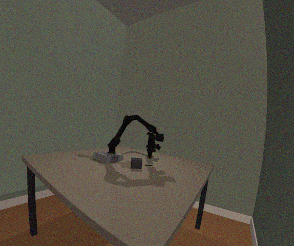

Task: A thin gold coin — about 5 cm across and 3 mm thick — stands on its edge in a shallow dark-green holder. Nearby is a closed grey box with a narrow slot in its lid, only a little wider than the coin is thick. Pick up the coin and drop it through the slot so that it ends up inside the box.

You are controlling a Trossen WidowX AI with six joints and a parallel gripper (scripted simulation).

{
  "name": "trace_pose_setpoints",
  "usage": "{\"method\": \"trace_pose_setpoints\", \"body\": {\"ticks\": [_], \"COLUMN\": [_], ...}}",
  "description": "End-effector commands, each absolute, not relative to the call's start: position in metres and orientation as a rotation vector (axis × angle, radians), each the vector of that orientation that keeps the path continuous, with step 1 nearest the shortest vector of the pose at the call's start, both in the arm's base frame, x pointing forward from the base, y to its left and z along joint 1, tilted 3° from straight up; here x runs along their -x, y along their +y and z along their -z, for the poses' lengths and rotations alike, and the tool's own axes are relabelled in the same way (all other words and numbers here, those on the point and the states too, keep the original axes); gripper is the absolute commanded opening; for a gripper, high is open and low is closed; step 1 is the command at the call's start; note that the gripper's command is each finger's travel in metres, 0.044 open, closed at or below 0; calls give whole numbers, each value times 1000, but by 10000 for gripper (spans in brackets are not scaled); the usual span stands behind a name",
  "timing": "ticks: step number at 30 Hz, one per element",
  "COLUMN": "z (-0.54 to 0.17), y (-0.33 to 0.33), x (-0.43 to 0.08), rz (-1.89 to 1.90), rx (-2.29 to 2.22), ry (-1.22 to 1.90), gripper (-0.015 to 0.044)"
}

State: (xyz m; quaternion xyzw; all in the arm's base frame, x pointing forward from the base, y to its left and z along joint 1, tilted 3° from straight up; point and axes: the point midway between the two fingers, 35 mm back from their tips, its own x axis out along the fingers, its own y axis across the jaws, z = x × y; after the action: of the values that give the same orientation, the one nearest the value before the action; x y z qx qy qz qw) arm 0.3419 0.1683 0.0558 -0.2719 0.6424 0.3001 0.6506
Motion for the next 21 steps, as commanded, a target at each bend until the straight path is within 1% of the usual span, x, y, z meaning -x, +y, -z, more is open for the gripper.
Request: {"method": "trace_pose_setpoints", "body": {"ticks": [1, 8, 21], "z": [-71, -88, -89], "y": [168, 167, 169], "x": [-343, -341, -347], "rz": [-688, -688, -749], "rx": [616, 616, 678], "ry": [1448, 1448, 1425], "gripper": [0, 0, 0]}}
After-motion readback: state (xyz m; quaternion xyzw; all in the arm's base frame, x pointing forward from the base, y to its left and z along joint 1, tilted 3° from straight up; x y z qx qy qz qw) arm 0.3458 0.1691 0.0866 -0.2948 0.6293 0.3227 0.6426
